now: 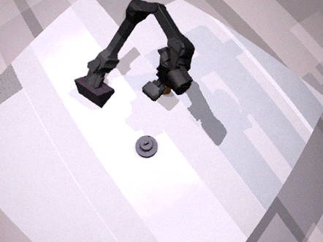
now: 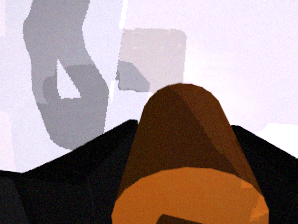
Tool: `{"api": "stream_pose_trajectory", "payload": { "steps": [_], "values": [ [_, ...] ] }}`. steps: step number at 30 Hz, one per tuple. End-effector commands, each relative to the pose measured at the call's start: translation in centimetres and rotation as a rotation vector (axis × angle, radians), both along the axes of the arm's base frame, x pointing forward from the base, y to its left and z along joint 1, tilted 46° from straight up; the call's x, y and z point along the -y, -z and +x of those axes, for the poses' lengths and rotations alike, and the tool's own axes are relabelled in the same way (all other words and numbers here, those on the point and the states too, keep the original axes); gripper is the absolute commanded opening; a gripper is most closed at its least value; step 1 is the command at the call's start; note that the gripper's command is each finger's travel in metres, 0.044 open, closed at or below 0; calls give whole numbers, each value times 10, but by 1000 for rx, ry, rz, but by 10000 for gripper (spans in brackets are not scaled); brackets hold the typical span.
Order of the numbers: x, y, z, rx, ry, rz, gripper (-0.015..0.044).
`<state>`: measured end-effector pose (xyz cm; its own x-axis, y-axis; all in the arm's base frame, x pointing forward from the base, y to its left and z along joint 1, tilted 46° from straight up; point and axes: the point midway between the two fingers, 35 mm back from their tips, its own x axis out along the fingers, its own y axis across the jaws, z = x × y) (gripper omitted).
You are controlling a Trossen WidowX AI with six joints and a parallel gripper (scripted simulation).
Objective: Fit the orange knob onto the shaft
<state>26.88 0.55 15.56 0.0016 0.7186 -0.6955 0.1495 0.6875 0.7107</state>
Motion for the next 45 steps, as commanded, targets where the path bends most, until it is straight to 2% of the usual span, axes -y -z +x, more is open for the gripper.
{"api": "stream_pose_trajectory", "payload": {
  "steps": [1, 45],
  "values": [
    [8, 8, 6, 6, 2, -6, 0],
    [75, 124, 44, 9, 4, -13, 0]
  ]
}}
